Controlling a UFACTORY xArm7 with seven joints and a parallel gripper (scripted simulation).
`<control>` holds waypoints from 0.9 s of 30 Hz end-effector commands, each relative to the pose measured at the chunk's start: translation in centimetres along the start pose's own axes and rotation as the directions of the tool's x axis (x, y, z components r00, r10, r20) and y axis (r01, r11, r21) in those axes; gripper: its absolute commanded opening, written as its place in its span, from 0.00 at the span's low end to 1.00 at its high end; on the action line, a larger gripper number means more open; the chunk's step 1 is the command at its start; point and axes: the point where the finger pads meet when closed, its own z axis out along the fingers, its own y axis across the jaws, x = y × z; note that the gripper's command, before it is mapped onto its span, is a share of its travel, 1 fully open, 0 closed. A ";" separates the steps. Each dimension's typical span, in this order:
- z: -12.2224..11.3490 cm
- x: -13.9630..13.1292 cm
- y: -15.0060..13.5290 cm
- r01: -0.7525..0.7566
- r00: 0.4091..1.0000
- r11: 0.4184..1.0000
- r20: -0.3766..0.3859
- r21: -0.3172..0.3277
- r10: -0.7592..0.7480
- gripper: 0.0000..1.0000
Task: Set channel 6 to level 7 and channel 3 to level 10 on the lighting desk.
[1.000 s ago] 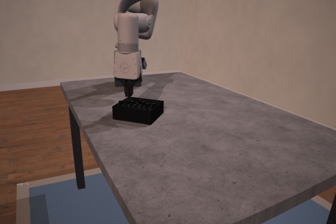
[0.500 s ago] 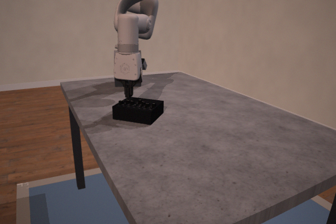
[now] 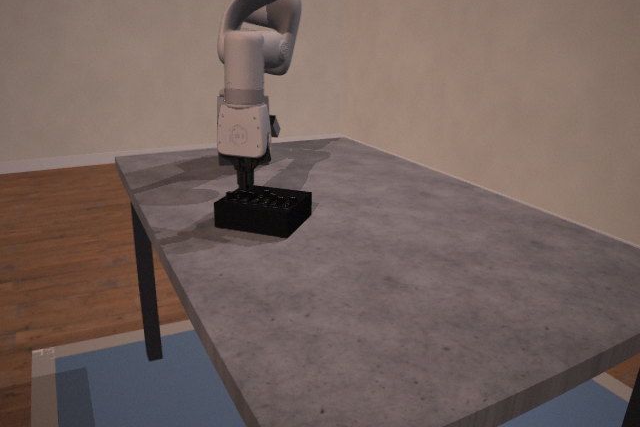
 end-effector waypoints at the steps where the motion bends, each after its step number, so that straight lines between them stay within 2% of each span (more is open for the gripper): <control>1: 0.4 -0.1 0.1 0.000 1.000 1.000 0.003 -0.001 0.000 0.00; 27: 1.2 -0.1 0.1 0.000 1.000 1.000 0.003 -0.001 0.000 0.00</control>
